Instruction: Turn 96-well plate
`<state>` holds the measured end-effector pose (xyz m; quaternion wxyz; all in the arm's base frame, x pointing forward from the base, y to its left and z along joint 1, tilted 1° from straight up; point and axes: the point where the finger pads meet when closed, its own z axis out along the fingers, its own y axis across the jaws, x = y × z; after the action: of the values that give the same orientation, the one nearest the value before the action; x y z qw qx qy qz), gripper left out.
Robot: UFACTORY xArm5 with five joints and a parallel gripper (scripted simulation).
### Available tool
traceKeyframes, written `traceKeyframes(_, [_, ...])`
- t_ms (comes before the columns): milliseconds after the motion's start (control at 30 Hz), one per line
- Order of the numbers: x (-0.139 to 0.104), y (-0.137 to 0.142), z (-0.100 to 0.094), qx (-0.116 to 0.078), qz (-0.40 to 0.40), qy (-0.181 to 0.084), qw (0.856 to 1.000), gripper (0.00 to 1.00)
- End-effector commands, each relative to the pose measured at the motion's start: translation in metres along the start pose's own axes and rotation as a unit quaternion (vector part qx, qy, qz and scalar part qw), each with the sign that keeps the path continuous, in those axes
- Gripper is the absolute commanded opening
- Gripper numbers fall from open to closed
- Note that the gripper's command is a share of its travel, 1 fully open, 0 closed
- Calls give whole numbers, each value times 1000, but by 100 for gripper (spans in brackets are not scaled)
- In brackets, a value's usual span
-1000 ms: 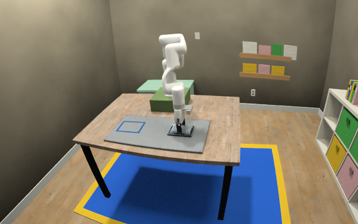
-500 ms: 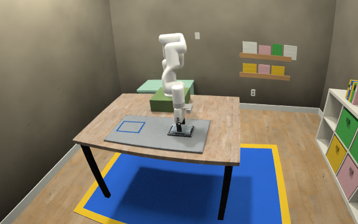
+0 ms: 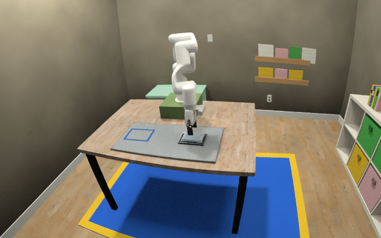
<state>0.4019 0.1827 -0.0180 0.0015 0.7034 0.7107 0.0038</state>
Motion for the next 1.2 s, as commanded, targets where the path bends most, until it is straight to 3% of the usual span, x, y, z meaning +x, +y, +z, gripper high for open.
traceKeyframes(0, [1,1,-13,-3,0,-3,1000,100])
traceKeyframes(533, [1,1,-50,-3,0,-2,1000,100])
traceKeyframes(1167, [1,1,-50,-3,0,-2,1000,100])
